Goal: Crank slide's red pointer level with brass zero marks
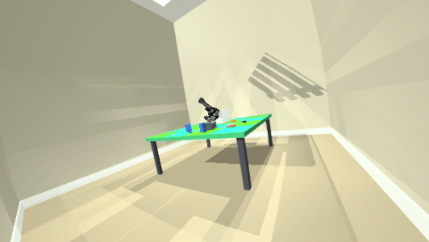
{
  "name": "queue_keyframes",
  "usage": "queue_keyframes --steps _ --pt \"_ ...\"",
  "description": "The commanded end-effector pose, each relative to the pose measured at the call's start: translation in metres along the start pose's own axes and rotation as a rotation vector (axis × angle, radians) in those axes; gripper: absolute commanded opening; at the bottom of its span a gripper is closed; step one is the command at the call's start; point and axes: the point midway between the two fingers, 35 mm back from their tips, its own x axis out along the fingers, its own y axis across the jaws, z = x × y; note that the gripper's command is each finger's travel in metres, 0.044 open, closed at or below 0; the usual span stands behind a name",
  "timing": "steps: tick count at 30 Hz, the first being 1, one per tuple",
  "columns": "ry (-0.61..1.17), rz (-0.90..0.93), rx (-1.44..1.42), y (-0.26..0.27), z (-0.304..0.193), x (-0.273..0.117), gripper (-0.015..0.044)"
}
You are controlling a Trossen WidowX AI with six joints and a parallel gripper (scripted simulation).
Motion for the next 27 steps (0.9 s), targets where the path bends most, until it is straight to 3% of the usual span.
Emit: queue_keyframes --steps 1,10,27 --pt "0.011 0.011 -0.014 0.0040 -0.0105 0.0042 0.0440" --pt "0.011 0.008 -0.015 0.0036 -0.0186 0.0100 0.0440" --pt "0.011 0.008 -0.015 0.0036 -0.0186 0.0100 0.0000"
